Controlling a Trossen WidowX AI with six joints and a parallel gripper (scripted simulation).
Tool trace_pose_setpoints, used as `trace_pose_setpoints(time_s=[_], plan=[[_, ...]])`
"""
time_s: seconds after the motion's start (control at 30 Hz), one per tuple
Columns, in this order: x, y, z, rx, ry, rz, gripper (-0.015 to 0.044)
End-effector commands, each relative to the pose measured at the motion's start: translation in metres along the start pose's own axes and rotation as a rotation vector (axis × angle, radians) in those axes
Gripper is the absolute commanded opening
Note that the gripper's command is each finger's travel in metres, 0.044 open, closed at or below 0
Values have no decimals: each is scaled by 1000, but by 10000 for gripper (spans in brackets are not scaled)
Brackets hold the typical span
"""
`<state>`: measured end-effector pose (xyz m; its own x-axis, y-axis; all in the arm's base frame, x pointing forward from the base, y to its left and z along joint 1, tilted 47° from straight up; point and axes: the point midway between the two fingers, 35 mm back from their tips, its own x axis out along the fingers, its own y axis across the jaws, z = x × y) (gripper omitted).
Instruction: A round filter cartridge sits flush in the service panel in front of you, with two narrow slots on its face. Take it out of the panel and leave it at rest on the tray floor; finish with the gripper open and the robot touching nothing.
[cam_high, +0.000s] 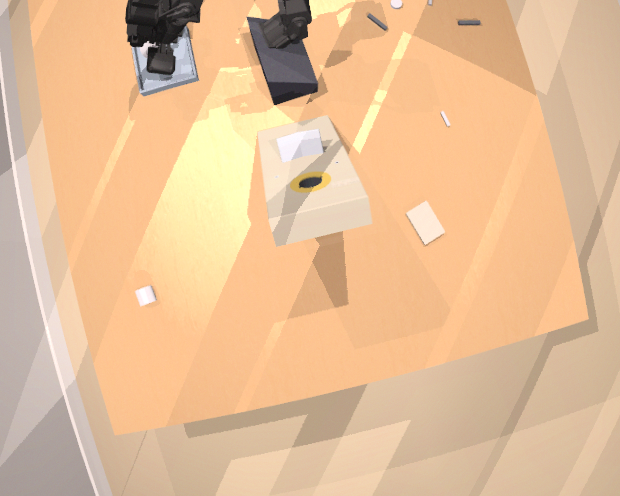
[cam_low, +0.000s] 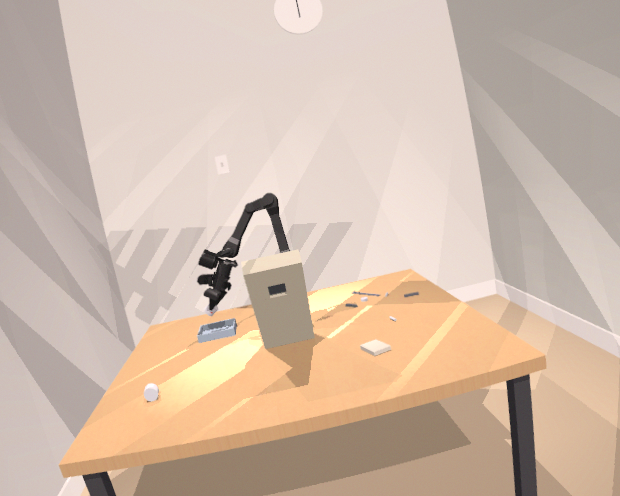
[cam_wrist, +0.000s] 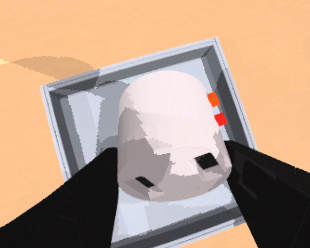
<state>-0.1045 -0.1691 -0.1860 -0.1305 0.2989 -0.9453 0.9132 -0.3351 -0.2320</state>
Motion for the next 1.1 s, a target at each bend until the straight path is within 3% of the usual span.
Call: trace_pose_setpoints(time_s=[0.0,0.47,1.0,1.07], plan=[[14,-1,-9,-4,6,-5,0],[54,-1,-36,-4,8,-6,0],[51,0,-36,-2,19,-1,420],[51,0,-36,-2,19,-1,440]])
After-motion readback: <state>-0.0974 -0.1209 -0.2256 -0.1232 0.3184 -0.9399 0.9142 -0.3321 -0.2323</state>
